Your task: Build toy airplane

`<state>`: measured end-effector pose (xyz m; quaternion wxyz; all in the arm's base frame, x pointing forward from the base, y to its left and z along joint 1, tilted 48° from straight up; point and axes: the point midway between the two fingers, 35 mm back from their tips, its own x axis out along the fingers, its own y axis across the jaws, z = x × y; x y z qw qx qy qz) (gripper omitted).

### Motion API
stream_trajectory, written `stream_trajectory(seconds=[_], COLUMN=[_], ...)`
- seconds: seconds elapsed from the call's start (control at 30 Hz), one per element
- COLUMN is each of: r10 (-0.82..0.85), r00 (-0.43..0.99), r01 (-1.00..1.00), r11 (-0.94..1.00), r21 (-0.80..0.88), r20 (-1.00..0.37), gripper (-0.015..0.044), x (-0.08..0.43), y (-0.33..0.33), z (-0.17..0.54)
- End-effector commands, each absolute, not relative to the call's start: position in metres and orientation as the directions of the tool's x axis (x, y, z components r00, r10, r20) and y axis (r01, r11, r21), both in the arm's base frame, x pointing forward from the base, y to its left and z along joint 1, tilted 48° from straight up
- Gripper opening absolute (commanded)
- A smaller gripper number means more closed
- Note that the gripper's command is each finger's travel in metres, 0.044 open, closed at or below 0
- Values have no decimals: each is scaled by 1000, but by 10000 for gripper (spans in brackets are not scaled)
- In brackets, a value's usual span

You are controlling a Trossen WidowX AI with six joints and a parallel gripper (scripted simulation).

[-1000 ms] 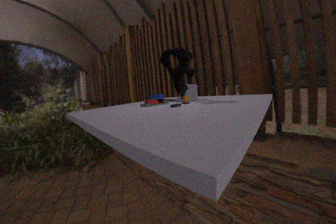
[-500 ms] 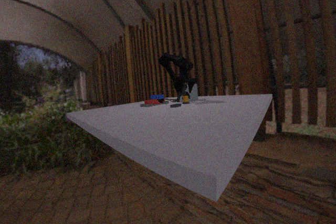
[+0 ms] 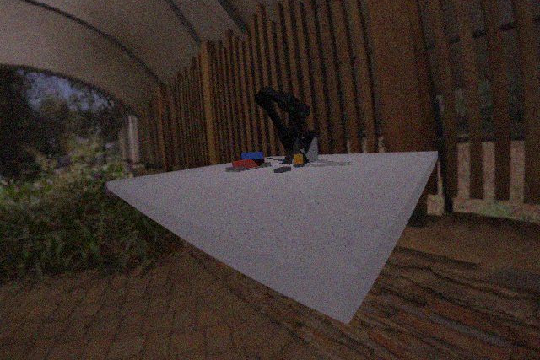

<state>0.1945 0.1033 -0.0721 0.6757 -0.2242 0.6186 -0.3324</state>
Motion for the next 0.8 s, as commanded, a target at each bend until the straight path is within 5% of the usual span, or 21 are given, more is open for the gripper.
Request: stream_trajectory(seconds=[0.0, 0.6, 0.77], r10=[-733, -734, -734], r00=[10, 10, 10], r01=[164, 165, 165], r11=[672, 671, 671], r21=[-722, -723, -723], r20=[-680, -679, -679], gripper=[440, 440, 309], x=[193, 193, 193], y=[95, 75, 75], z=[-77, -94, -94])
